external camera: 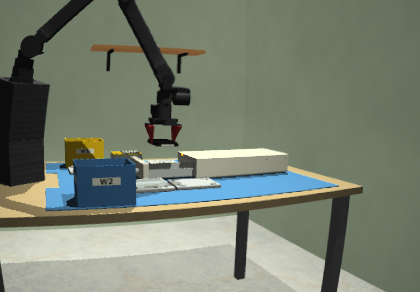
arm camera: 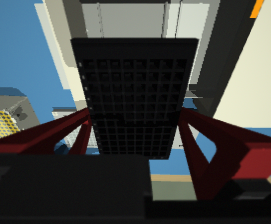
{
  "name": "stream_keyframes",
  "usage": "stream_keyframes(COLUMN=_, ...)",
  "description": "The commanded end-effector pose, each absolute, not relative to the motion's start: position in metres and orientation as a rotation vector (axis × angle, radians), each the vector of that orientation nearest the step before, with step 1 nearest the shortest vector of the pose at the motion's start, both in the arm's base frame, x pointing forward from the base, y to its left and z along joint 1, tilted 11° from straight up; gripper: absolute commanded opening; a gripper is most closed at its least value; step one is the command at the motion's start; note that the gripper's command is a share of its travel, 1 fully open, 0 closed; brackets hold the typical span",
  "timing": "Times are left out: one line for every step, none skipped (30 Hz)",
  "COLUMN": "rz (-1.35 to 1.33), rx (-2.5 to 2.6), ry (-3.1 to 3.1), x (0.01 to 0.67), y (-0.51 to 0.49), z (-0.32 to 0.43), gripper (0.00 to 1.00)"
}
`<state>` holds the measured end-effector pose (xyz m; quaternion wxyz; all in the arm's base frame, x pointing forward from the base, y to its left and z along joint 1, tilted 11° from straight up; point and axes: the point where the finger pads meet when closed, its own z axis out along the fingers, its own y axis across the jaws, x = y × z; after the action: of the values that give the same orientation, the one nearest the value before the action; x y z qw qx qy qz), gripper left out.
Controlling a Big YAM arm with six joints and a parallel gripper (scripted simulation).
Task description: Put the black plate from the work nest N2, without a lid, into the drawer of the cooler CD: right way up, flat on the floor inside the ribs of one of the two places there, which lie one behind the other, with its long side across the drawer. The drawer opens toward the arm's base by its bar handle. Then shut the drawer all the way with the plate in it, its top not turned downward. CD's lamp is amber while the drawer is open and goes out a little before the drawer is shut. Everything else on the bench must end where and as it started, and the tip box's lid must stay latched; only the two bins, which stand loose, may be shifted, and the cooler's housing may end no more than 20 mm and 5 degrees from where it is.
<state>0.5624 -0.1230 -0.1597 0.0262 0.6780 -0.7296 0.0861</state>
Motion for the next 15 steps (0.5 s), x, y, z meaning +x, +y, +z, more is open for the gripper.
stream_keyframes(rz=0.362, rx=2.122, ry=-2.281, x=0.586, y=-0.11, z=-0.132, gripper=0.0)
stream_keyframes(rz=0.362, rx=2.122, ry=-2.281, x=0.586, y=-0.11, z=-0.132, gripper=0.0)
stream_keyframes(rz=0.406, rx=2.13, ry=-2.295, x=0.603, y=-0.11, z=-0.122, gripper=0.0)
stream_keyframes(rz=0.378, rx=2.125, ry=-2.286, x=0.59, y=-0.106, z=-0.13, gripper=0.0)
stream_keyframes(rz=0.358, rx=2.121, ry=-2.279, x=0.582, y=-0.102, z=-0.135, gripper=0.0)
stream_keyframes(rz=0.358, rx=2.122, ry=-2.28, x=0.581, y=-0.1, z=-0.136, gripper=0.0)
stream_keyframes(rz=0.357, rx=2.122, ry=-2.28, x=0.58, y=-0.097, z=-0.136, gripper=0.0)
stream_keyframes(rz=0.357, rx=2.122, ry=-2.28, x=0.579, y=-0.094, z=-0.137, gripper=0.0)
stream_keyframes(rz=0.357, rx=2.122, ry=-2.28, x=0.578, y=-0.092, z=-0.137, gripper=0.0)
stream_keyframes(rz=0.353, rx=2.121, ry=-2.279, x=0.577, y=-0.089, z=-0.14, gripper=0.0)
stream_keyframes(rz=0.349, rx=2.121, ry=-2.278, x=0.575, y=-0.087, z=-0.142, gripper=0.0)
stream_keyframes(rz=0.35, rx=2.121, ry=-2.278, x=0.575, y=-0.083, z=-0.142, gripper=0.0)
stream_keyframes(rz=0.356, rx=2.123, ry=-2.281, x=0.576, y=-0.081, z=-0.141, gripper=0.0)
stream_keyframes(rz=0.369, rx=2.126, ry=-2.286, x=0.581, y=-0.078, z=-0.138, gripper=0.0)
stream_keyframes(rz=0.391, rx=2.131, ry=-2.294, x=0.592, y=-0.079, z=-0.134, gripper=0.0)
